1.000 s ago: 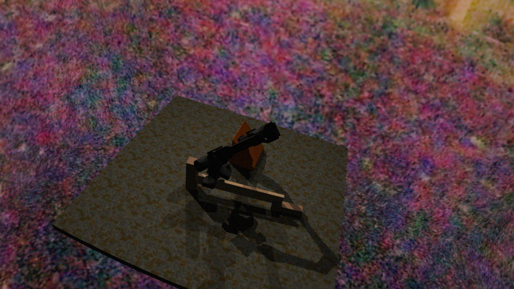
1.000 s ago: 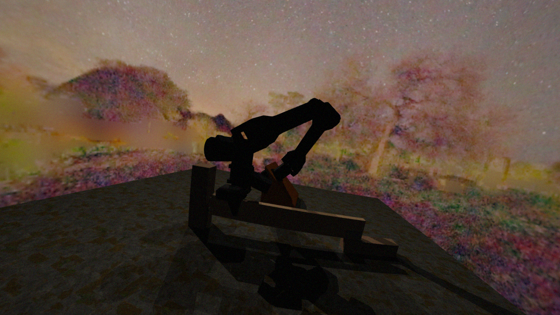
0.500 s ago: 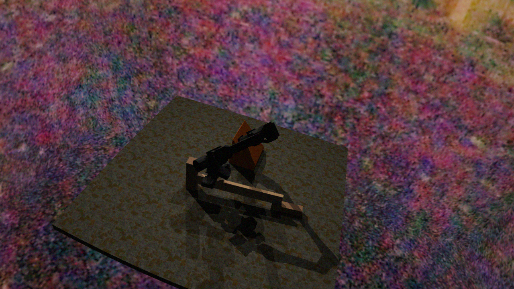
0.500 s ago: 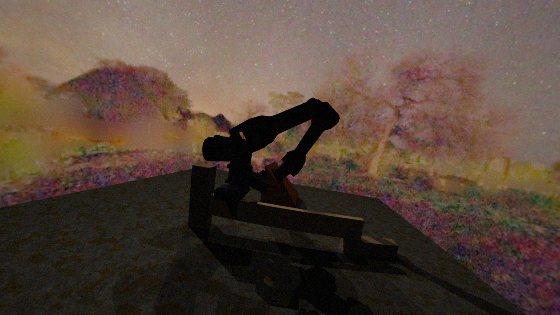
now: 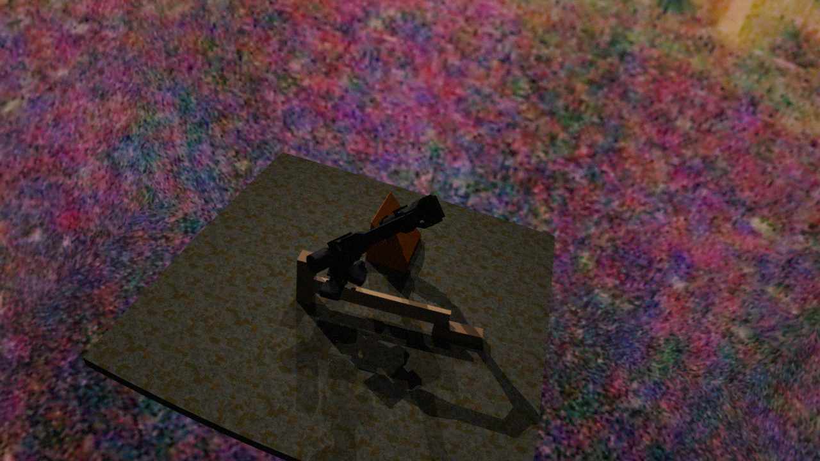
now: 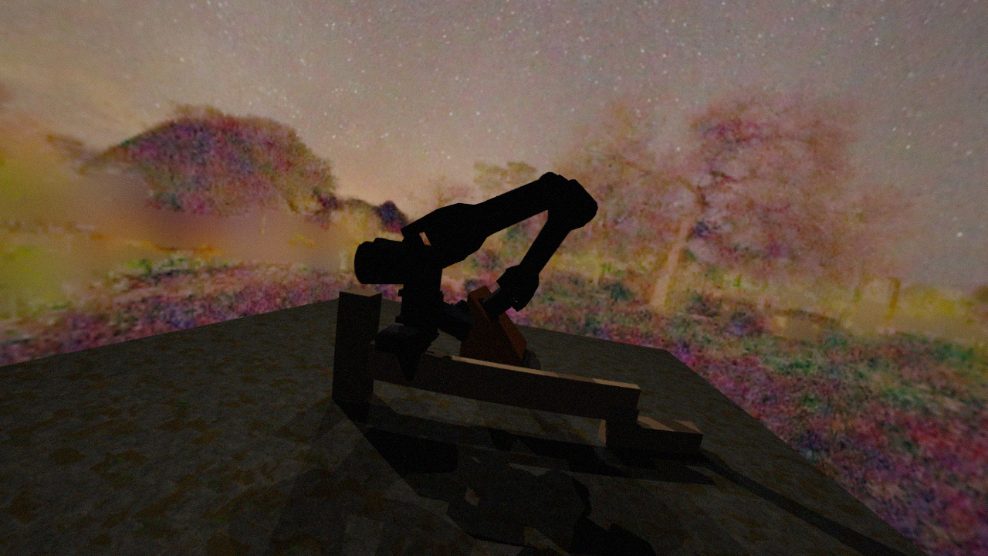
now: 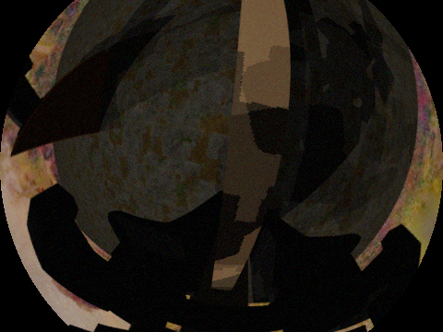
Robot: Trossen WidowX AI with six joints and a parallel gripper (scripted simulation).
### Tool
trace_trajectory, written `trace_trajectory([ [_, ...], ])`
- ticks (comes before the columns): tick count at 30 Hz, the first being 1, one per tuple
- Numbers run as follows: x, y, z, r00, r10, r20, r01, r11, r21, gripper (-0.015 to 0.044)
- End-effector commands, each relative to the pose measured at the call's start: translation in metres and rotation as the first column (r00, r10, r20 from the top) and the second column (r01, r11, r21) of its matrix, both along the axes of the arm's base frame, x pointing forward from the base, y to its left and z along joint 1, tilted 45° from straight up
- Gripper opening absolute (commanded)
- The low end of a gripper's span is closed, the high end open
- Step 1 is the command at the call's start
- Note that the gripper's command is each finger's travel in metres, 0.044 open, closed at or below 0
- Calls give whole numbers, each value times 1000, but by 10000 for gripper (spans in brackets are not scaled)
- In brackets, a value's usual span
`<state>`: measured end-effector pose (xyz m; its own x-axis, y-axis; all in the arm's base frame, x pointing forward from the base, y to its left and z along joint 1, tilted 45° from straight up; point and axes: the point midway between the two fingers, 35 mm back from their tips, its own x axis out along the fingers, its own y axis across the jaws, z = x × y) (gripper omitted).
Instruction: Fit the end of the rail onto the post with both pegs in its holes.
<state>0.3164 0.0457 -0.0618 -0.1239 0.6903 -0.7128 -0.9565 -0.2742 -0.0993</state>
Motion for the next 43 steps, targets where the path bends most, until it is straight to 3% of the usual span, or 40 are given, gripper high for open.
trace_trajectory([
  [1,3,-4,-1,1000,-4,8,4,1000,-3,0],
  [2,3,-4,-1,1000,-4,8,4,1000,-3,0],
  [19,0,0,0,1000,1,-1,-1,1000,1,440],
  [24,0,0,2,1000,0,0,0,1000,0,440],
  [29,-5,-1,42,1000,-4,7,4,1000,-2,440],
  [43,-5,-1,42,1000,-4,7,4,1000,-2,440],
])
